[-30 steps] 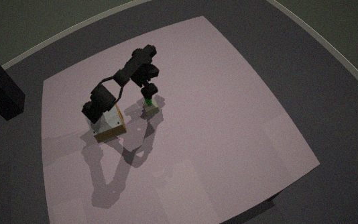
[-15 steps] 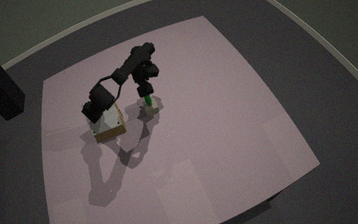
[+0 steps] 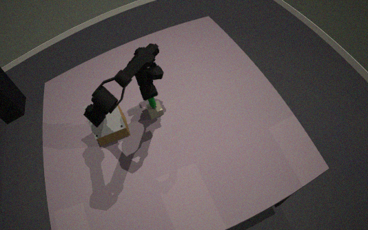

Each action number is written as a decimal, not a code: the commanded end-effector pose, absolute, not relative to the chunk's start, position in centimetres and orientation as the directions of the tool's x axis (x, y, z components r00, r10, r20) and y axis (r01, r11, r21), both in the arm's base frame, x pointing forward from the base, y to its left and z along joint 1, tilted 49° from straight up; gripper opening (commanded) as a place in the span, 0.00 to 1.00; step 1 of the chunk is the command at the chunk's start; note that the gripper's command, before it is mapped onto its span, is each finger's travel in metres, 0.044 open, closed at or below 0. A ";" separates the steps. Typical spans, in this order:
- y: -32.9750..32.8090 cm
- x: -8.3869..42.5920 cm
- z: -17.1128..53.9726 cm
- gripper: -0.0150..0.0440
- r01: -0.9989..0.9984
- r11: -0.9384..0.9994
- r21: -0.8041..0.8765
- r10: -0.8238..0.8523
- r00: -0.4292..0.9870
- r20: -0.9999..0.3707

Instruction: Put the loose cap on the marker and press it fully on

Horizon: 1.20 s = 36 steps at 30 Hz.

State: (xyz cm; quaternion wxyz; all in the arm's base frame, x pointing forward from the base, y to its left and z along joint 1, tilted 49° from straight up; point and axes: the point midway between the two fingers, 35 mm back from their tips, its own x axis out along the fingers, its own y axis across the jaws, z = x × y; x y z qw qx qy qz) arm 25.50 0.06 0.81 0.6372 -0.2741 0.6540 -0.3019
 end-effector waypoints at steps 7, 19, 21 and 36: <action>-0.4 25.5 0.4 0.25 0.031 0.666 -0.745 -0.744 -0.036 -0.667; -1.7 25.4 -0.8 0.25 0.032 0.666 -0.745 -0.745 -0.036 -0.667; -2.0 25.4 -1.0 0.25 0.032 0.666 -0.746 -0.745 -0.036 -0.666; -2.5 25.6 -1.6 0.25 0.037 0.670 -0.741 -0.741 -0.031 -0.671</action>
